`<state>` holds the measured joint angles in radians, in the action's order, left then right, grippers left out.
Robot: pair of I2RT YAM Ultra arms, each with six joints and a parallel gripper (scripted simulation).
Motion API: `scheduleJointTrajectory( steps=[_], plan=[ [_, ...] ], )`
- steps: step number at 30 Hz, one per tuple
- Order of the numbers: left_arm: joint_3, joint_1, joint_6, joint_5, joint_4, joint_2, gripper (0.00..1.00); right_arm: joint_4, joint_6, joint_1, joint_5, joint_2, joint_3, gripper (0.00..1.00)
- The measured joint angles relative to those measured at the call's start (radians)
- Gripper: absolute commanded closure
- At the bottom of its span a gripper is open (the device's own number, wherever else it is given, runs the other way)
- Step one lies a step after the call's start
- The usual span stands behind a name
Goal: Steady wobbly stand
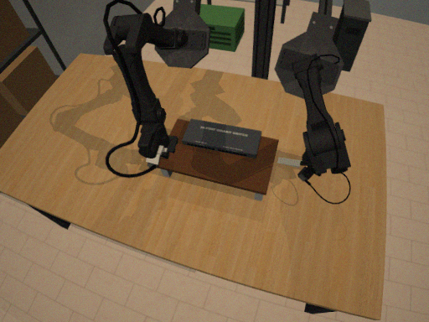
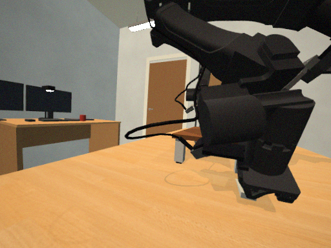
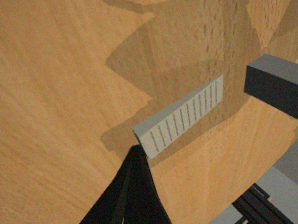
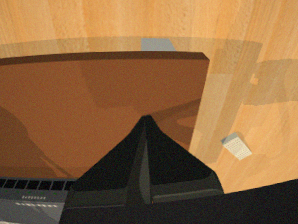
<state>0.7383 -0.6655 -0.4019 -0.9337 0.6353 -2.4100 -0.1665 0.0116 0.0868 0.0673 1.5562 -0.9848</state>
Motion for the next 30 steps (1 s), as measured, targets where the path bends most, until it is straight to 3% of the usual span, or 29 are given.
scheduleJointTrajectory(
  steps=[30],
  plan=[
    [-0.039, 0.04, 0.055, 0.02, 0.076, 0.008, 1.0, 0.0, 0.0, 0.0, 0.0, 0.0, 0.0, 1.0]
  ],
)
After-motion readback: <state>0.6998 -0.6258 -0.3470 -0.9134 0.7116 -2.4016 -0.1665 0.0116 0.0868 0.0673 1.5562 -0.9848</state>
